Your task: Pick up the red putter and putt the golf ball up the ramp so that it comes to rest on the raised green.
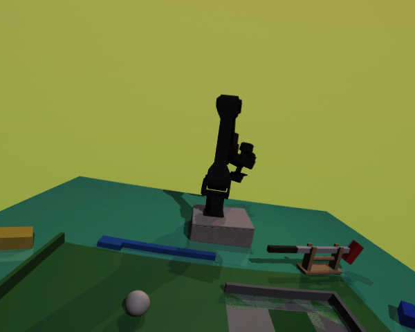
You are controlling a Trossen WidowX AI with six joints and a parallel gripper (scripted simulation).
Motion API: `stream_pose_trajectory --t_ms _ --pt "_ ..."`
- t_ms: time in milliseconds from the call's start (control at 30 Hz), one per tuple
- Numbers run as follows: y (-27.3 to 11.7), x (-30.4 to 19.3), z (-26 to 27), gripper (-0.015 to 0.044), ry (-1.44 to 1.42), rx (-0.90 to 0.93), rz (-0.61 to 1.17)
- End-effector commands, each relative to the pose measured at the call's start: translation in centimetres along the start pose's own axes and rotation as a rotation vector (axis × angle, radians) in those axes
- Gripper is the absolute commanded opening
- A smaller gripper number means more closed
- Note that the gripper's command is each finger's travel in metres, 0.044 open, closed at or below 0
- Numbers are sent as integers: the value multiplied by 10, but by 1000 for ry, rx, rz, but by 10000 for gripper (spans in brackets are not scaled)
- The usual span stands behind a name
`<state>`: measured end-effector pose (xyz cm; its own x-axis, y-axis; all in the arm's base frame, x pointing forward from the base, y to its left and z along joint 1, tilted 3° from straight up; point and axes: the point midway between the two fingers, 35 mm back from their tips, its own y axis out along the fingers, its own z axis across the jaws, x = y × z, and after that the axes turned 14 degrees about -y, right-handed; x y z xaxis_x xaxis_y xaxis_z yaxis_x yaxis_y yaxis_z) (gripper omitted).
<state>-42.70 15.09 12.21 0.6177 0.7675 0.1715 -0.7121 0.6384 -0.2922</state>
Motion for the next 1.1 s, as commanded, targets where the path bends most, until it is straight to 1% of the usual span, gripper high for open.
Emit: stream_pose_trajectory --t_ms 0,33,167,267,400,533,633,767,900,1067 --pt "1 3 -1 426 -9 -4 -5" --pt "4 11 -2 440 -34 -16 -20" --pt "21 78 -17 440 -226 -127 -119" --pt "25 131 -31 440 -364 -231 -177" --pt "21 199 -52 440 -527 -383 -221" --pt "6 261 -77 440 -661 -542 -222" --pt "-12 305 -97 440 -745 -661 -200" --pt "-49 364 -123 440 -841 -824 -164" --pt "-96 413 -150 440 -910 -974 -94" --pt "-163 451 -186 440 -959 -1113 73"
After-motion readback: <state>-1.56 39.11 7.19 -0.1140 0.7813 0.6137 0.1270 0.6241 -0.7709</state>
